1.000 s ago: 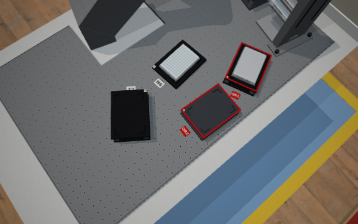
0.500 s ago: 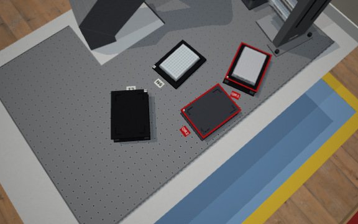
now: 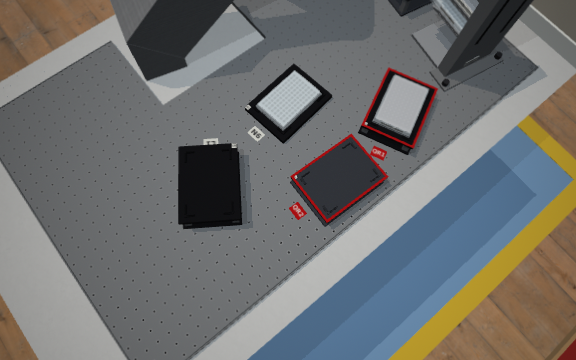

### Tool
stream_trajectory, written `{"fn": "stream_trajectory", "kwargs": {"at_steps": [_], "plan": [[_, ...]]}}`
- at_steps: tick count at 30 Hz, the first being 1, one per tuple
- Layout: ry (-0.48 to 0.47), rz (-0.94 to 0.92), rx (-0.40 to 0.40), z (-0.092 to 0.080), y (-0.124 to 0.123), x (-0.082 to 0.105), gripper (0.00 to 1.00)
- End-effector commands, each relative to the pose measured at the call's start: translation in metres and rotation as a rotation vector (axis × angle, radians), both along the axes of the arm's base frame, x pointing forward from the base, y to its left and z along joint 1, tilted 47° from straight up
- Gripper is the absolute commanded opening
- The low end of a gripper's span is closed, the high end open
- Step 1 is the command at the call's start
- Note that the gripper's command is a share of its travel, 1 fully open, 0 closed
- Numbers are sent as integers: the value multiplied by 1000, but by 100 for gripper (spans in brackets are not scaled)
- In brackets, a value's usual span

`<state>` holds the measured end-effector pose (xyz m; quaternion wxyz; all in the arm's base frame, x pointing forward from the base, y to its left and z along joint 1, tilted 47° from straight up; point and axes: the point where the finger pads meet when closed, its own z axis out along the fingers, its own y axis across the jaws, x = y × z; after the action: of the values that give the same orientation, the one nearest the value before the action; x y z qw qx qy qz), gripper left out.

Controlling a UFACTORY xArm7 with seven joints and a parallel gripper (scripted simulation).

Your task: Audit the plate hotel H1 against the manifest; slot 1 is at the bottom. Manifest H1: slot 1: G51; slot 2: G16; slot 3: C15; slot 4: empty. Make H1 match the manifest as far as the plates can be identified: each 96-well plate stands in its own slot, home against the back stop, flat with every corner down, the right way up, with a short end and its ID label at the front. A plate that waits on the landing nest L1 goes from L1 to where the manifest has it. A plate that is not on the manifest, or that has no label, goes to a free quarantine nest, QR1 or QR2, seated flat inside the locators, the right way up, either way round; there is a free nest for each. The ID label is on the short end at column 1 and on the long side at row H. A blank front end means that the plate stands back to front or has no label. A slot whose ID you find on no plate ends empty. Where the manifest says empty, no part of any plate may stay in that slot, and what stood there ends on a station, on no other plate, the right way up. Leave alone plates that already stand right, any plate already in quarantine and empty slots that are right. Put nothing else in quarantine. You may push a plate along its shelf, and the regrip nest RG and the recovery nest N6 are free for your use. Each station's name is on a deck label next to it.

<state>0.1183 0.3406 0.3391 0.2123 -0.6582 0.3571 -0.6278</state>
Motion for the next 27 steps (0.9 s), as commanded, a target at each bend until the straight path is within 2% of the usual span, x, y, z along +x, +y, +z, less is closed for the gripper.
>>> {"fn": "stream_trajectory", "kwargs": {"at_steps": [1, 14, 27], "plan": [[-55, -64, -14, 1, 0, -1, 100], [-174, -198, -52, 1, 0, -1, 100], [-177, -201, -53, 1, 0, -1, 100]]}}
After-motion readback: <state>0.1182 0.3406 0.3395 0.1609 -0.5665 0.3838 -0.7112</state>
